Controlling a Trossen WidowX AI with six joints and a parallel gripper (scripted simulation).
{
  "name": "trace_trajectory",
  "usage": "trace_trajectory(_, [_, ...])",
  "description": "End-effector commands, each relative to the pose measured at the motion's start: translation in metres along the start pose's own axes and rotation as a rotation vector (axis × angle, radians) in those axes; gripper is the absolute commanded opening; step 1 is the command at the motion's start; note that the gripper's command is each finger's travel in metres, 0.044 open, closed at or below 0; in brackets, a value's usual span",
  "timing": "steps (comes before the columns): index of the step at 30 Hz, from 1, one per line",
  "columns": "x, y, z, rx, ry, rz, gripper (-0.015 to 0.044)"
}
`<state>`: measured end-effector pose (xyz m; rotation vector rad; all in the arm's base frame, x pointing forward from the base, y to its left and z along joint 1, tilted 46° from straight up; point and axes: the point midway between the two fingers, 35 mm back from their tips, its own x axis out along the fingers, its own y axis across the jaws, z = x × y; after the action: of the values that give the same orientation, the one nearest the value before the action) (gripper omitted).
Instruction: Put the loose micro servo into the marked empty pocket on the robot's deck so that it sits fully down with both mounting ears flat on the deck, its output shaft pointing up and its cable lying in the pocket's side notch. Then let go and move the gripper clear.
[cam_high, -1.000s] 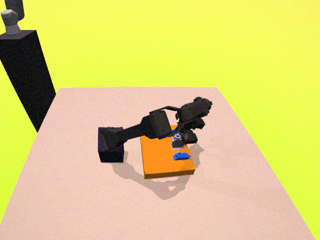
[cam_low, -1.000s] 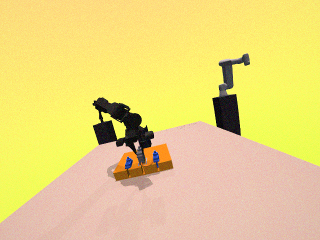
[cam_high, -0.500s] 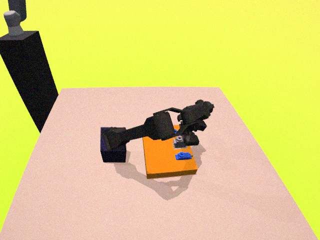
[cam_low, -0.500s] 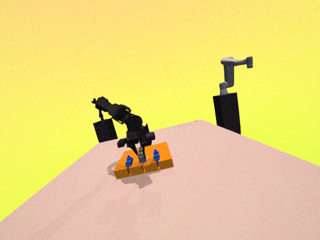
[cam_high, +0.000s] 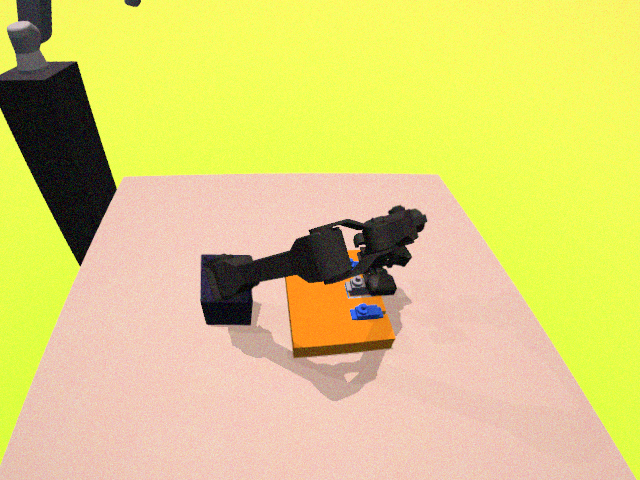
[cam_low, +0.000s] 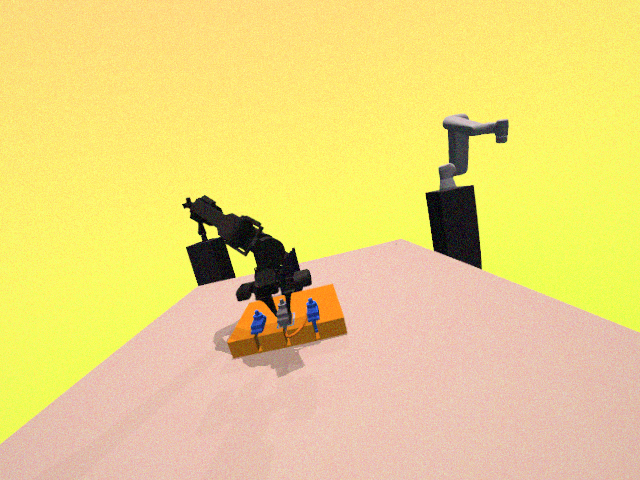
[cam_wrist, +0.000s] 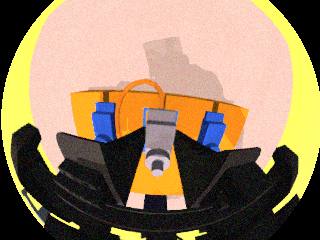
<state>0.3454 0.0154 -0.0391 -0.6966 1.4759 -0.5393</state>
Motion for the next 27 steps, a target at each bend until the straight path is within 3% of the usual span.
trace_trajectory(1, [0.004, 0.001, 0.000, -0.008, -0.003, -0.003, 0.0000])
trace_trajectory(17, [0.019, 0.000, 0.000, -0.008, -0.003, -0.004, 0.0000])
trace_trajectory(24, [0.017, 0.000, -0.001, -0.008, -0.003, -0.004, 0.0184])
trace_trajectory(27, [0.014, 0.000, -0.001, -0.009, -0.003, -0.004, 0.0187])
